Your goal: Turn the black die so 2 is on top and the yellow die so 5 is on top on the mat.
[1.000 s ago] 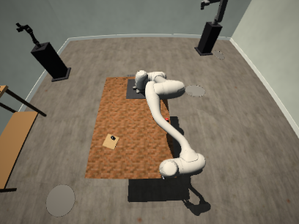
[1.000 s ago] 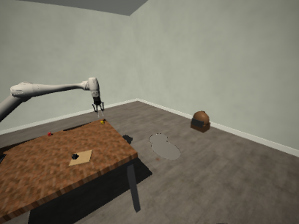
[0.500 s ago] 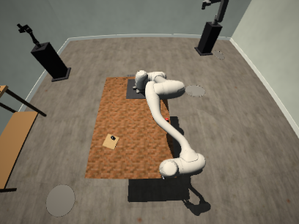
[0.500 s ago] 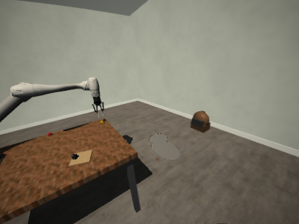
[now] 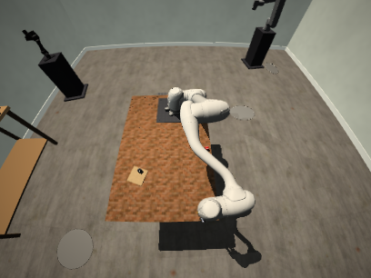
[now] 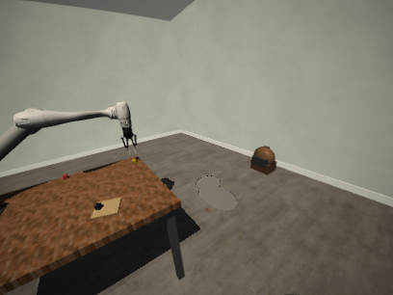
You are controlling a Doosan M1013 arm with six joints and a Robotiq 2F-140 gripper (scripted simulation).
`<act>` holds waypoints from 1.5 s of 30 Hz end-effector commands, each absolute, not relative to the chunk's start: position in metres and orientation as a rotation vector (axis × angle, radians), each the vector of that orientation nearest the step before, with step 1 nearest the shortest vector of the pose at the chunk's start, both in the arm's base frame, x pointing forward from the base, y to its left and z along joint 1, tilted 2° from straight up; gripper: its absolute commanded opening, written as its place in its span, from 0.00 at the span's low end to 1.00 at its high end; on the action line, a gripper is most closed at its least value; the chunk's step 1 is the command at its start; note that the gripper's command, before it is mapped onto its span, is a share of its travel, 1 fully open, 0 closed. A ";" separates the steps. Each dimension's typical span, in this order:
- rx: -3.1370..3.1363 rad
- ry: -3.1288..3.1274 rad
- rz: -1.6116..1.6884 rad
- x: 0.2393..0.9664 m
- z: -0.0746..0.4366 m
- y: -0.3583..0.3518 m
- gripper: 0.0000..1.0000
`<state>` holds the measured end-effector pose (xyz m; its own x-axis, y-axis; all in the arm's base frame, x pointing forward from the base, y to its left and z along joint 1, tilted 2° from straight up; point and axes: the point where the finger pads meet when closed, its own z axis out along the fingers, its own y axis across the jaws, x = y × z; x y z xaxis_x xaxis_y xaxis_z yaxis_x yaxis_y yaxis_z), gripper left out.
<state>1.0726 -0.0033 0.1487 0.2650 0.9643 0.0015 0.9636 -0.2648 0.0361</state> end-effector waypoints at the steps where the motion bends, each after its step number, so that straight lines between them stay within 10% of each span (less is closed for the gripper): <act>1: 2.476 1.888 0.036 1.073 0.148 -0.003 0.35; 45: 2.476 1.888 0.036 1.075 0.101 -0.004 0.35</act>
<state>1.0745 -0.0037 0.1026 0.2650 0.9643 0.0015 0.9636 -0.2648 0.0360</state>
